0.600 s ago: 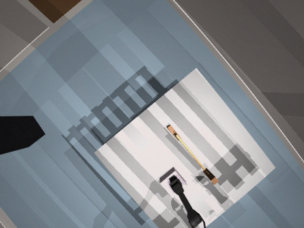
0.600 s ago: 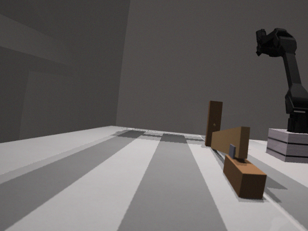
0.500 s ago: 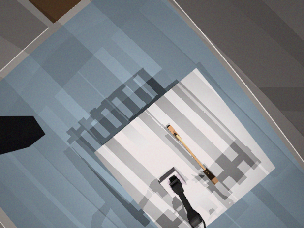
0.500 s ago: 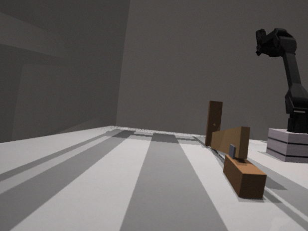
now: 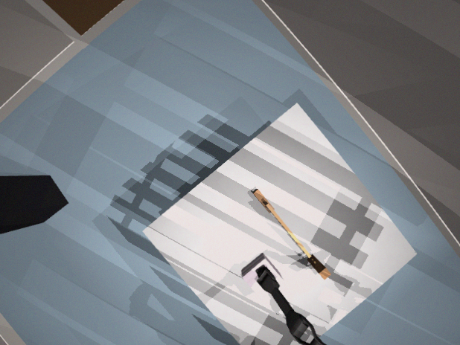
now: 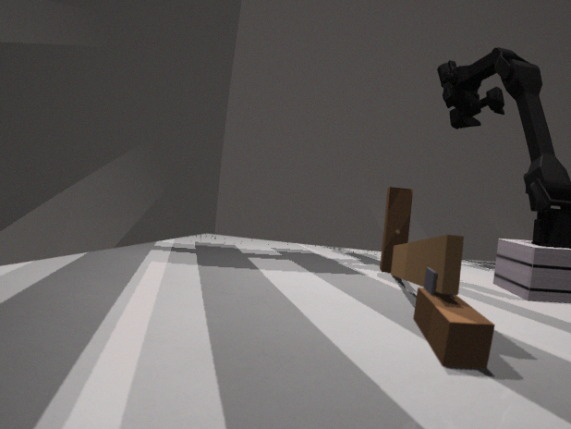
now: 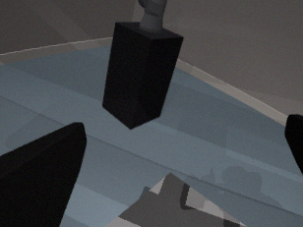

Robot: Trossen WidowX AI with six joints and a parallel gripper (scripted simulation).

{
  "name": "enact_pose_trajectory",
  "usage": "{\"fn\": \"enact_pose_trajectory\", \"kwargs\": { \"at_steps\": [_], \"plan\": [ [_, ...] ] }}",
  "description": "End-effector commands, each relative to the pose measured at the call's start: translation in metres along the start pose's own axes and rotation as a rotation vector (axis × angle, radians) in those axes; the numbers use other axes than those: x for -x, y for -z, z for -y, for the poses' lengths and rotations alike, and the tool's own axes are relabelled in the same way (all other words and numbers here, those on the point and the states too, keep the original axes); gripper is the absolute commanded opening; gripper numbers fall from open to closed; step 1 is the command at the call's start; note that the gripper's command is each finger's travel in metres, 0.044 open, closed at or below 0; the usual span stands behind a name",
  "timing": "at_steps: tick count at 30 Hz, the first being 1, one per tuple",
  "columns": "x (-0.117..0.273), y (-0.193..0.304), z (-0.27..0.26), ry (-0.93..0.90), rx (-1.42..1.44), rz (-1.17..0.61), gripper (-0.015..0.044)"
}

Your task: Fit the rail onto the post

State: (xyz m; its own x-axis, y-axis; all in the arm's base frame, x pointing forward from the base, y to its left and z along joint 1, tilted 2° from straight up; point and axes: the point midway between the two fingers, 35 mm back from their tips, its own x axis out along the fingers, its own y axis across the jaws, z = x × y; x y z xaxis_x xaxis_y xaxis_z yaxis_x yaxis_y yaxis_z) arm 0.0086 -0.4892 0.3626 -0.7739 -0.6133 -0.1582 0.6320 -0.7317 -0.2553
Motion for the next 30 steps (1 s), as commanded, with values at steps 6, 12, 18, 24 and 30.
{"fn": "enact_pose_trajectory", "kwargs": {
  "at_steps": [6,12,18,24,30],
  "plan": [
    [0.073,0.043,-0.063,-0.321,0.407,0.0,0.044],
    [0.136,0.081,-0.095,-0.554,0.706,0.048,0.044],
    [0.203,0.12,-0.113,-0.771,0.978,0.143,0.044],
    [0.274,0.163,-0.117,-0.988,1.251,0.283,0.044],
    [0.354,0.214,-0.102,-1.224,1.537,0.496,0.044]
  ]
}}
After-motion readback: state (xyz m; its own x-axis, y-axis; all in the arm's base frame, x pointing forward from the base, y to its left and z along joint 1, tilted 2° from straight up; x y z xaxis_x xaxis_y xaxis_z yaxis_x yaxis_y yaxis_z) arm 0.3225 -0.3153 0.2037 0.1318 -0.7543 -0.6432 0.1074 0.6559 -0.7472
